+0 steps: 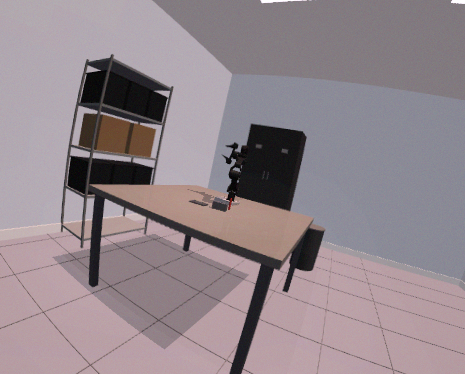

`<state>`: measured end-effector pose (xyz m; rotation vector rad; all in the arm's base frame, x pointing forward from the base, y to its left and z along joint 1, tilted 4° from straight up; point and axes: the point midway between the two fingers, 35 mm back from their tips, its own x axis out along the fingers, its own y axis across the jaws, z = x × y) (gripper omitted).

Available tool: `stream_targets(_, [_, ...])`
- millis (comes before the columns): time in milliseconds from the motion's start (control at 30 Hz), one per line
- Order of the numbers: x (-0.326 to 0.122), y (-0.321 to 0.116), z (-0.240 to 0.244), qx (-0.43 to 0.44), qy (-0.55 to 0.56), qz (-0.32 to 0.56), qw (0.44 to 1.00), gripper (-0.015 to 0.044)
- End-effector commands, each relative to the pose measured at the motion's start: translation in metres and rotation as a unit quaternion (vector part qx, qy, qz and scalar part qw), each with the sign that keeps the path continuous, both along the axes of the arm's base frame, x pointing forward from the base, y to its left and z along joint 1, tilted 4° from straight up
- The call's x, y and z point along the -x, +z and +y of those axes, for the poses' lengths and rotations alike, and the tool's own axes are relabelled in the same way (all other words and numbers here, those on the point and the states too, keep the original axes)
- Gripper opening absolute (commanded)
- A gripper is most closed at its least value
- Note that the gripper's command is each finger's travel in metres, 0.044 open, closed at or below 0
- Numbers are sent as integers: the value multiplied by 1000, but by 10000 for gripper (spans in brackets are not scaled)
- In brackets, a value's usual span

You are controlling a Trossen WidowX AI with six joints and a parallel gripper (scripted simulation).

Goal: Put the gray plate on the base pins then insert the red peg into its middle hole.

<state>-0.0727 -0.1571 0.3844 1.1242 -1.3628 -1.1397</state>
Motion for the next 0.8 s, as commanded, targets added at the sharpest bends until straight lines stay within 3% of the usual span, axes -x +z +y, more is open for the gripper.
stream_targets(0, [0,0,0,0,0,0,1000,426])
stream_targets(100, [1,4,-5,12,5,1,1000,440])
stream_targets(400, [-5,5,-57,-15,115,-121,986,440])
stream_targets(767, [-78,-21,-130,-158,255,-193,934,440])
